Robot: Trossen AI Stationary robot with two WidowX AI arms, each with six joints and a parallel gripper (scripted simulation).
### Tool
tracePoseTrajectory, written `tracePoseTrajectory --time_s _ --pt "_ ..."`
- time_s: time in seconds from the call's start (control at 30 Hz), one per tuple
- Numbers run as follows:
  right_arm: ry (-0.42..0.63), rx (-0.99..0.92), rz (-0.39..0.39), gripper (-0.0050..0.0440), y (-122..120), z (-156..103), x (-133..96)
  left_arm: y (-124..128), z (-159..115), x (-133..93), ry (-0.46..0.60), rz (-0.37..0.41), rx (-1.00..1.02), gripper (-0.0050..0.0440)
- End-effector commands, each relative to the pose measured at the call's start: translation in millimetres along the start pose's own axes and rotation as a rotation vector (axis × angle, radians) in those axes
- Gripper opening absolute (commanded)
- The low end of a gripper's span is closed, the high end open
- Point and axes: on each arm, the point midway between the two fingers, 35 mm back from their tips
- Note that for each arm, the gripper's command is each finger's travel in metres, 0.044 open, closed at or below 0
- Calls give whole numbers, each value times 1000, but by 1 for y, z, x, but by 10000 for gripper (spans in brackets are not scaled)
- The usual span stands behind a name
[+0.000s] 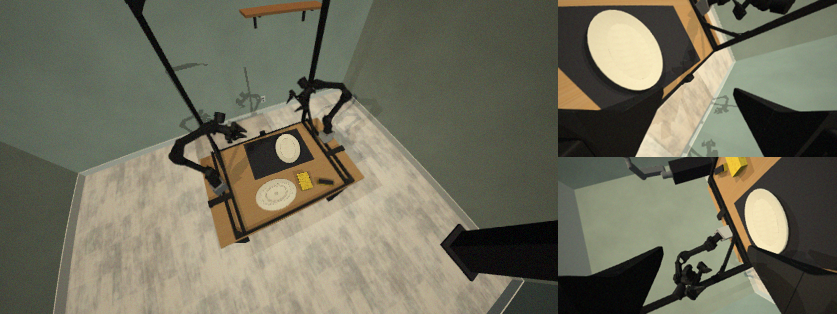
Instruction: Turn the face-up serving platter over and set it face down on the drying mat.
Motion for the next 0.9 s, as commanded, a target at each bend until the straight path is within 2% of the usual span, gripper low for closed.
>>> tracePoseTrajectory --time_s 0.0,0.57,0.73,0.87 --pt "0 0 0 440 0 0 0 0 0 0 0 0 0 440" --pt "4 -17 -6 440 -2 0 0 1 0 1 1 1 8 440" --pt "122 -403 -143 440 -51 2 -4 20 -11 35 17 14 201 440" --pt "216 -650 -204 440 -79 5 -8 34 -18 53 28 20 311 440"
Point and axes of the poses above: on each arm, the point midway between the two fingers, 35 mm back from their tips, its own x axis out along the fingers, its own y axis across the jaws, z = x × y, and after that the axes turned 8 degrees about x, right-handed
